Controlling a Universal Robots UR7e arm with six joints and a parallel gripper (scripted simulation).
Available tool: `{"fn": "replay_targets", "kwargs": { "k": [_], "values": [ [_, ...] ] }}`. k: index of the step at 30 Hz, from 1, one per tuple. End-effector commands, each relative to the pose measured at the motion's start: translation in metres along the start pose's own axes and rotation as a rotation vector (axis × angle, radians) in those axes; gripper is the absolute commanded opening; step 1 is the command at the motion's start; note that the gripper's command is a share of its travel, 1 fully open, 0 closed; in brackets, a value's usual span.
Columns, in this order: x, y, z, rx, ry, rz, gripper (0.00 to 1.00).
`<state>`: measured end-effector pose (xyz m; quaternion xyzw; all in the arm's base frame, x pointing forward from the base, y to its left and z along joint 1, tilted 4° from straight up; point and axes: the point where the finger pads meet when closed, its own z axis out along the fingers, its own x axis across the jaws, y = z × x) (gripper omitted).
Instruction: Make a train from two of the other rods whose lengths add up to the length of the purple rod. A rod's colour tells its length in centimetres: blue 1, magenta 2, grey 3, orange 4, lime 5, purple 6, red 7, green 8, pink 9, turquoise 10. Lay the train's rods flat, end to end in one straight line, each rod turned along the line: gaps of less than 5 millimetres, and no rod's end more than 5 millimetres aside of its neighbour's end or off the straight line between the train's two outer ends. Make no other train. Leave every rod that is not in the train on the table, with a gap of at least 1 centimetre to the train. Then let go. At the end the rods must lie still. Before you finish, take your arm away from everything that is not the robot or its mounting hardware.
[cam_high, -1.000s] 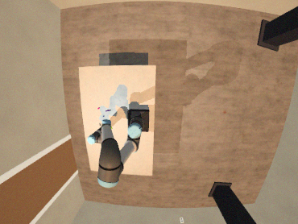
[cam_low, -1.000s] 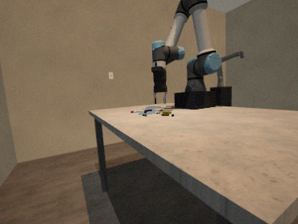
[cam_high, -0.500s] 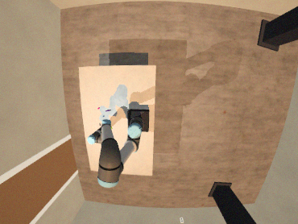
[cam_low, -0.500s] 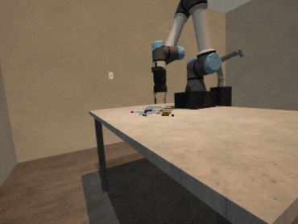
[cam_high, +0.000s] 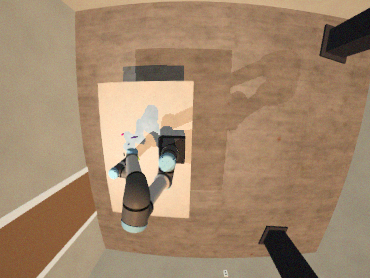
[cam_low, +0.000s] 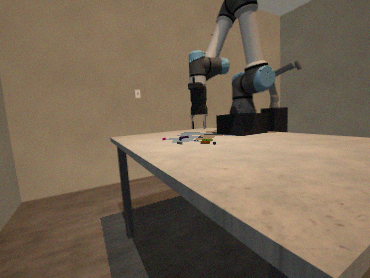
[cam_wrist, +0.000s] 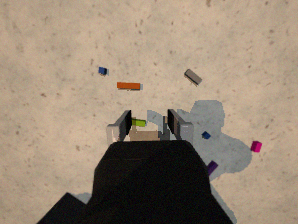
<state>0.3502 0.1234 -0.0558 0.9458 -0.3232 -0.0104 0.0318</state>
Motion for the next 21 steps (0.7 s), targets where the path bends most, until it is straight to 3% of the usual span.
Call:
{"fn": "replay_targets", "kwargs": {
  "k": [1, 5, 11, 21],
  "values": [
    [0.000, 0.000, 0.000, 0.001, 0.001, 0.000, 1.00],
    [-0.002, 0.002, 0.000, 0.001, 0.001, 0.000, 1.00],
    [-0.027, 0.026, 0.001, 0.001, 0.001, 0.000, 1.00],
    [-0.028, 0.027, 0.001, 0.001, 0.001, 0.000, 1.00]
  ]
}}
